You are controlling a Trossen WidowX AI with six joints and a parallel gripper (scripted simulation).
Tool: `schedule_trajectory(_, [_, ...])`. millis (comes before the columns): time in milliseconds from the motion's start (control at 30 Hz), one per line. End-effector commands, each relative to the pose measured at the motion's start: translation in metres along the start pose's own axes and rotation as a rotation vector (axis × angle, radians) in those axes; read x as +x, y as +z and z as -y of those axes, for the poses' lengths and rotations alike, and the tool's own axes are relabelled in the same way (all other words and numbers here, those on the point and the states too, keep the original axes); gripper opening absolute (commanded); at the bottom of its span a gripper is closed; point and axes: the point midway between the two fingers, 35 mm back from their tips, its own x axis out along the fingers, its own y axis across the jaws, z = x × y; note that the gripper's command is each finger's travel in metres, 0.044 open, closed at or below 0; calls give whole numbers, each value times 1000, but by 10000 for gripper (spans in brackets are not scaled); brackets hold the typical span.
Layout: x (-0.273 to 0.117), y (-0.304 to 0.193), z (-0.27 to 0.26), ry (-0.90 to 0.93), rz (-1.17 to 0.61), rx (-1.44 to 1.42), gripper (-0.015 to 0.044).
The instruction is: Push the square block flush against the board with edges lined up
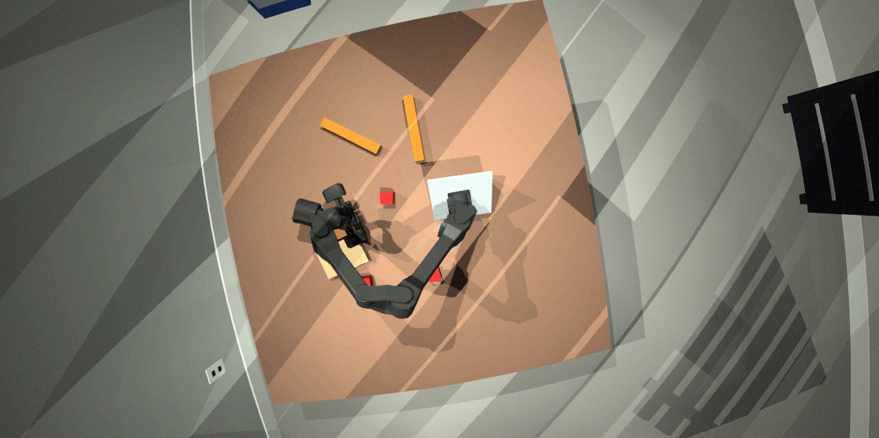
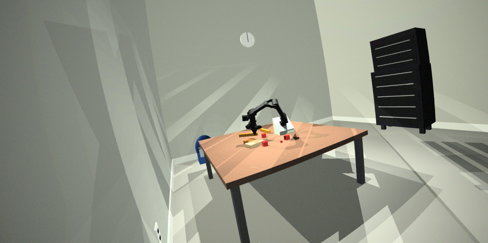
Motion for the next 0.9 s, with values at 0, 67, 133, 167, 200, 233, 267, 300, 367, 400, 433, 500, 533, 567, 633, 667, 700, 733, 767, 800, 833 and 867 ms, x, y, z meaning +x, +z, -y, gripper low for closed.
schedule_trajectory(0, [39,-5,-5,17,-18,0,0])
schedule_trajectory(67, [51,-6,-6,19,-18,0,0])
schedule_trajectory(133, [51,-6,-6,19,-18,0,0])
schedule_trajectory(167, [51,-6,-6,19,-18,0,0])
schedule_trajectory(200, [51,-5,-6,19,-18,0,0])
schedule_trajectory(233, [51,-5,-6,19,-18,0,0])
schedule_trajectory(267, [51,-4,-6,19,-18,0,0])
schedule_trajectory(300, [51,-3,-6,19,-18,0,0])
schedule_trajectory(367, [51,0,-6,19,-17,0,0])
schedule_trajectory(400, [51,1,-6,19,-17,0,0])
schedule_trajectory(433, [51,3,-6,19,-17,0,0])
schedule_trajectory(500, [51,6,-6,19,-17,0,0])
schedule_trajectory(533, [51,8,-6,19,-17,0,0])
schedule_trajectory(567, [51,10,-6,19,-17,-1,0])
schedule_trajectory(633, [51,13,-6,19,-17,-1,0])
schedule_trajectory(667, [51,15,-6,19,-17,-1,0])
schedule_trajectory(700, [51,16,-6,19,-17,-1,0])
schedule_trajectory(733, [51,18,-6,19,-17,-1,0])
schedule_trajectory(767, [51,20,-6,19,-17,-1,0])
schedule_trajectory(800, [51,21,-6,19,-17,-1,0])
schedule_trajectory(833, [52,23,-6,19,-17,-1,0])
schedule_trajectory(867, [52,24,-6,19,-17,-1,0])
